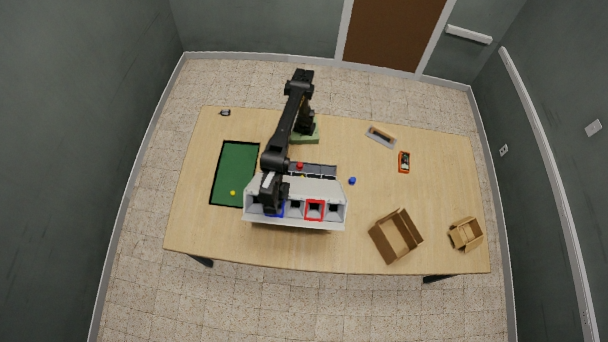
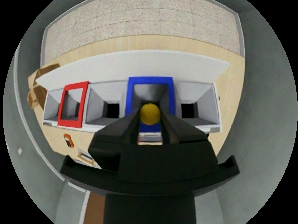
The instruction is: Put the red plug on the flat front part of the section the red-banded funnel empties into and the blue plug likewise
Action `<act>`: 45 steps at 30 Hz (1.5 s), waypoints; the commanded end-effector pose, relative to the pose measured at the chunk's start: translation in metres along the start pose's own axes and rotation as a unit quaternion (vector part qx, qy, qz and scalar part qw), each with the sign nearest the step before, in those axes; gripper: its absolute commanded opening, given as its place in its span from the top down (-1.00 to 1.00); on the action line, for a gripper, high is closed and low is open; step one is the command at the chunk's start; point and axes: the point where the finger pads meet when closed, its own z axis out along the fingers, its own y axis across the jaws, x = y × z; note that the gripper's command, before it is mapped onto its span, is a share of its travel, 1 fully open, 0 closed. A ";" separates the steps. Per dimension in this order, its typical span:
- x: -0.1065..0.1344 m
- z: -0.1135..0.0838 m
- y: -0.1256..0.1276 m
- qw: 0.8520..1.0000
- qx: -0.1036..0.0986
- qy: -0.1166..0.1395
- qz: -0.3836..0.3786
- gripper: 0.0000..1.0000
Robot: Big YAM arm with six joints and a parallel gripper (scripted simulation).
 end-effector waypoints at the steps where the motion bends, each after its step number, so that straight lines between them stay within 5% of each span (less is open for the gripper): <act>1: -0.004 -0.002 0.006 1.000 0.002 -0.011 -0.002 1.00; 13: -0.004 -0.002 0.006 1.000 0.002 -0.011 -0.002 1.00; 14: -0.004 -0.002 0.006 1.000 0.002 -0.011 -0.002 -0.13; 45: -0.004 -0.002 0.006 1.000 0.002 -0.011 -0.002 -0.13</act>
